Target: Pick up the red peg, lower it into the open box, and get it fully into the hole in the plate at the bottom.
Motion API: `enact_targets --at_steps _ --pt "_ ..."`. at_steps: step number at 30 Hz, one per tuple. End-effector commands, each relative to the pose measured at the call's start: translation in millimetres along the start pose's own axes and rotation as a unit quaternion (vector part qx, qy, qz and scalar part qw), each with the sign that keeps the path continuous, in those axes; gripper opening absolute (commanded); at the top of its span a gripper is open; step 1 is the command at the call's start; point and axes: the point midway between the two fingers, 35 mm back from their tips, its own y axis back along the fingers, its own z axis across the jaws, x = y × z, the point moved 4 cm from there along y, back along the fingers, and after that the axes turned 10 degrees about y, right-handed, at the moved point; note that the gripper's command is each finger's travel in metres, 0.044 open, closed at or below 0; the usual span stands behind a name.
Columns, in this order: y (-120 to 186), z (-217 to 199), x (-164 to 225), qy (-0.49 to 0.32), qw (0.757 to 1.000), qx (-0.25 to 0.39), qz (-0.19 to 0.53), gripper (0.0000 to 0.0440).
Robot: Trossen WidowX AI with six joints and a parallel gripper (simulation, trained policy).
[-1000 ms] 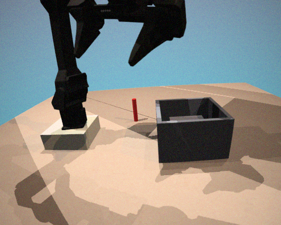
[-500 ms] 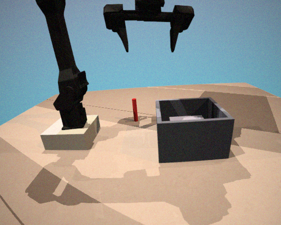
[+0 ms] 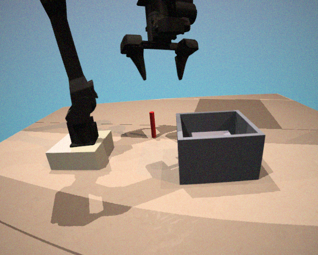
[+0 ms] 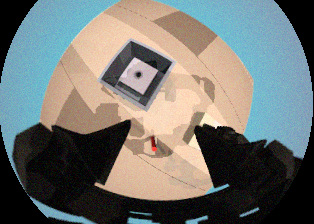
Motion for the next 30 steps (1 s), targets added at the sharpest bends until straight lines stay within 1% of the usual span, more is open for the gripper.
enact_targets --at_steps 1,7,15,27,29,30 --pt "-9.8 3.0 22.7 0.021 1.000 -0.001 0.018 0.0440" --pt "-29.0 8.1 51.6 0.054 0.998 0.000 0.036 0.0440" --pt "-60.6 16.9 77.1 0.079 0.996 -0.011 0.046 0.0440" --pt "-113.8 31.4 105.8 0.085 0.993 -0.062 0.054 0.0440" --pt "-119.9 32.4 109.2 0.084 0.993 -0.068 0.056 0.0435" --pt "-122.7 32.7 110.5 0.082 0.993 -0.070 0.057 0.0426"
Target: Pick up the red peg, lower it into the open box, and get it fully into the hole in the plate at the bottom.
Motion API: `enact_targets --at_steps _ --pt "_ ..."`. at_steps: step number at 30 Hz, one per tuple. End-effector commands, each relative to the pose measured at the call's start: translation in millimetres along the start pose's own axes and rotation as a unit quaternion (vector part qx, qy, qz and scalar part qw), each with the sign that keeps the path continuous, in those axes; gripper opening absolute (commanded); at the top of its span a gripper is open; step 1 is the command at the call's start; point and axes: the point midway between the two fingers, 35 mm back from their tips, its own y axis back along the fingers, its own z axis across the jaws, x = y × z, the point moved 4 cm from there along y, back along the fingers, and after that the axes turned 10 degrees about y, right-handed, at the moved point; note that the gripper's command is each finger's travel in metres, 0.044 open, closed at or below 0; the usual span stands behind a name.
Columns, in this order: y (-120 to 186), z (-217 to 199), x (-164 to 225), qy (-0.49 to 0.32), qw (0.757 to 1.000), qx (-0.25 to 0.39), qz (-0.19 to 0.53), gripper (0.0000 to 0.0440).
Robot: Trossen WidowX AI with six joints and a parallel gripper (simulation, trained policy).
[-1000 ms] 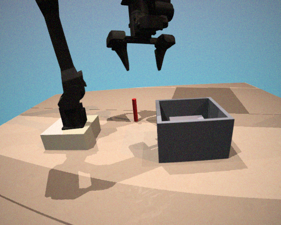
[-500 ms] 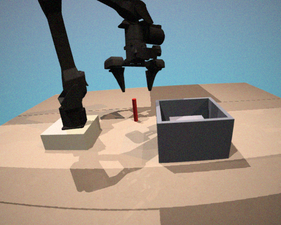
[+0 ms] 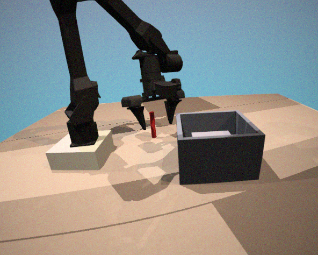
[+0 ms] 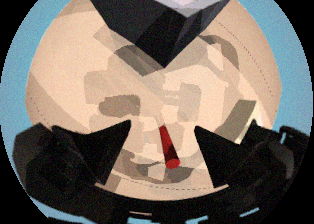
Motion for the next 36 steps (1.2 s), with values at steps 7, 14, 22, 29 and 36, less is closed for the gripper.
enact_targets --at_steps 7,14,22,29,36 --pt "-17.3 -3.5 9.0 -0.008 1.000 -0.002 0.026 0.0263" --pt "-14.7 -3.3 9.6 0.004 0.999 -0.004 0.054 0.0079" --pt "-5.7 -3.7 -1.8 0.021 0.999 -0.015 0.039 0.0000" --pt "11.1 -7.3 -17.3 0.044 0.999 -0.023 0.000 0.0000" --pt "30.1 -9.2 -35.9 0.066 0.997 -0.027 -0.036 0.0000"
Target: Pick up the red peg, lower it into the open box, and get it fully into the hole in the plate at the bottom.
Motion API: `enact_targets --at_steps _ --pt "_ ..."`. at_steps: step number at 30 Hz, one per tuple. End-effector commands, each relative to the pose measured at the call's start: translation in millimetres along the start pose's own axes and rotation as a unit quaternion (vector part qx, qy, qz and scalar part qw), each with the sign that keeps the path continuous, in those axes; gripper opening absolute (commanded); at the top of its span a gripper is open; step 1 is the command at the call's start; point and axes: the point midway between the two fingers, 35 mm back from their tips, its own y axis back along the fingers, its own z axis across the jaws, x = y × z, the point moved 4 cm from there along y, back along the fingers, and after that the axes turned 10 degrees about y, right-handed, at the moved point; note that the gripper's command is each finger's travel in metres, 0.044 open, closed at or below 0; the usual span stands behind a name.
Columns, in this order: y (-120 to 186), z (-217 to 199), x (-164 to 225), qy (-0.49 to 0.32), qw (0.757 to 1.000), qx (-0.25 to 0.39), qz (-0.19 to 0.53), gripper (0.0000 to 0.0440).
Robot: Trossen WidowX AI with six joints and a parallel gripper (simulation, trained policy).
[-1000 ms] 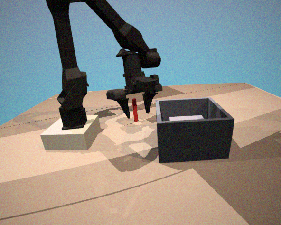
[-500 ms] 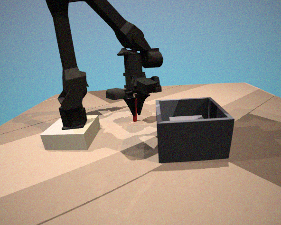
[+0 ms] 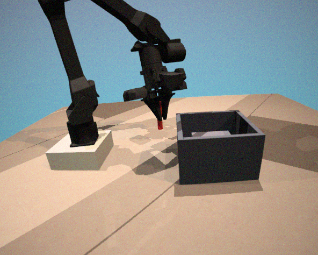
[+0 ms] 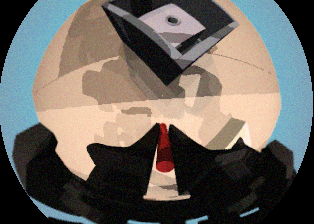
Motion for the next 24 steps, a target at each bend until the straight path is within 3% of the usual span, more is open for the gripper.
enact_targets --at_steps 1,24 --pt "11.5 -0.6 -11.6 0.012 1.000 -0.003 -0.021 0.0000" --pt "49.0 -10.6 -98.5 0.003 0.997 0.002 -0.075 0.0000"
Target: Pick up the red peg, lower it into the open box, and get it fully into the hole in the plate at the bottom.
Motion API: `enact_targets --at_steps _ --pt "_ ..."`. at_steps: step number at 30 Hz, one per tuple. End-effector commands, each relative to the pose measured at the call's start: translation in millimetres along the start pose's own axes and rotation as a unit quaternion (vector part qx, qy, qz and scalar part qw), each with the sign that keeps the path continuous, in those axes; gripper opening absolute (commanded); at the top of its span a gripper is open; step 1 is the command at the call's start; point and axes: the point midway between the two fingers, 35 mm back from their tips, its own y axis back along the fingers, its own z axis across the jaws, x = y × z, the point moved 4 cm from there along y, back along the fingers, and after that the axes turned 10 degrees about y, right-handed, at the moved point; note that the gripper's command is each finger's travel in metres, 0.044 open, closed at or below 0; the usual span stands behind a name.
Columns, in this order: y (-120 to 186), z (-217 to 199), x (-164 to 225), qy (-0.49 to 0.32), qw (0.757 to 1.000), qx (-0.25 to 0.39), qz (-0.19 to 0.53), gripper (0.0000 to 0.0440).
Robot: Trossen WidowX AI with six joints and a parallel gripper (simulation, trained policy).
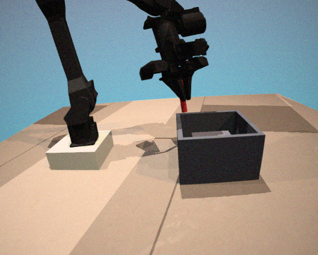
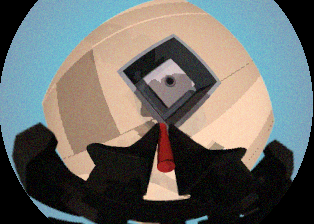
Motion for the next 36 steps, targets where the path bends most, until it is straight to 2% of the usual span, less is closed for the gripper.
enact_targets --at_steps 1,17,30,32,36 --pt "-0.9 -3.9 -15.4 -0.006 1.000 0.004 -0.003 0.0000" --pt "-27.8 -21.8 -70.2 -0.050 0.999 0.004 0.001 0.0001" --pt "-64.8 -27.1 -83.5 -0.059 0.998 0.007 0.030 0.0003" --pt "-71.6 -27.6 -83.1 -0.056 0.998 0.009 0.036 0.0024" --pt "-82.8 -28.8 -83.2 -0.045 0.998 0.014 0.045 0.0119"
